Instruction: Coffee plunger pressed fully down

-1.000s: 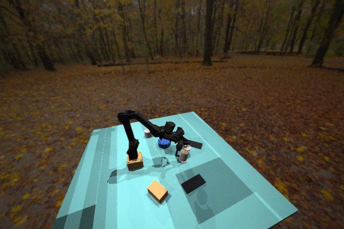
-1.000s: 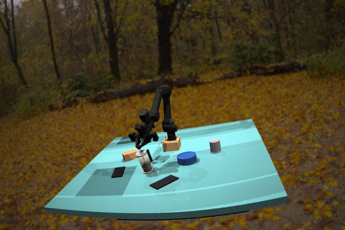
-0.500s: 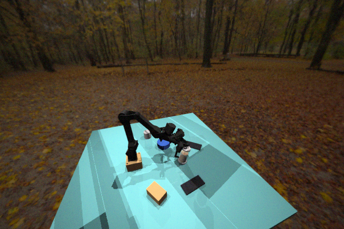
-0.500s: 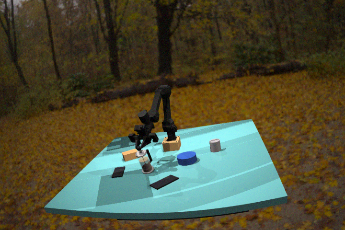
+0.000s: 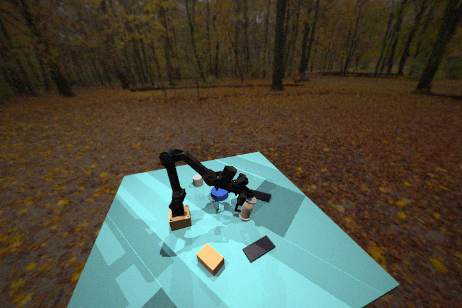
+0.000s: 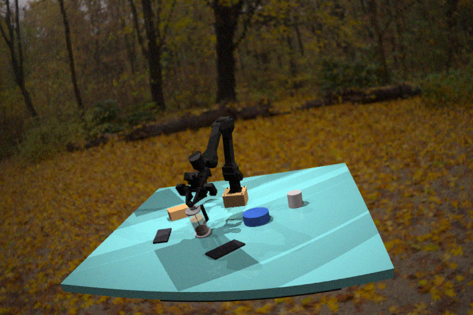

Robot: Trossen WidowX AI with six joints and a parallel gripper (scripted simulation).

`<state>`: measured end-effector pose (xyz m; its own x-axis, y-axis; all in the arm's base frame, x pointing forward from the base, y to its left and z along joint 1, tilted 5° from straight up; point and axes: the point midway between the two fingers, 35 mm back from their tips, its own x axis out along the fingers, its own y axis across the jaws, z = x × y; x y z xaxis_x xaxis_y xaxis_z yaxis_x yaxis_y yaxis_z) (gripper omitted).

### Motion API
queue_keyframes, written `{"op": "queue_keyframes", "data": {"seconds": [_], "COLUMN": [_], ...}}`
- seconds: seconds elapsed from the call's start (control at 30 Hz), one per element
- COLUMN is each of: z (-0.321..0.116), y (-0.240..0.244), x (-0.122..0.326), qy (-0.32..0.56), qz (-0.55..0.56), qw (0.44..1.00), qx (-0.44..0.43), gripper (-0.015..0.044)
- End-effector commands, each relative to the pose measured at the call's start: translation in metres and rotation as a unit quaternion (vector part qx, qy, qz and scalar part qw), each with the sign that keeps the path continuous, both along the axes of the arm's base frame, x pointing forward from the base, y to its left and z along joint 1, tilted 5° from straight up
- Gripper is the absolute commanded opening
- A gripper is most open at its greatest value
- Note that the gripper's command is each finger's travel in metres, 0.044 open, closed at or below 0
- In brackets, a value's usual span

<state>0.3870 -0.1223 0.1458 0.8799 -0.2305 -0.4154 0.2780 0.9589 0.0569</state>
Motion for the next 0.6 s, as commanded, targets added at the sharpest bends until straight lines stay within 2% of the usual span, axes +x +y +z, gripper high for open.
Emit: {"op": "queue_keyframes", "data": {"seconds": [0.0,0.57], "z": [-0.0049,-0.0004], "y": [0.0003,-0.0005], "x": [0.0000,0.0018], "qy": [0.007,0.001], "qz": [-0.002,0.000], "qw": [1.000,1.000], "qx": [0.006,0.001], "gripper": [0.0113,0.0113]}}
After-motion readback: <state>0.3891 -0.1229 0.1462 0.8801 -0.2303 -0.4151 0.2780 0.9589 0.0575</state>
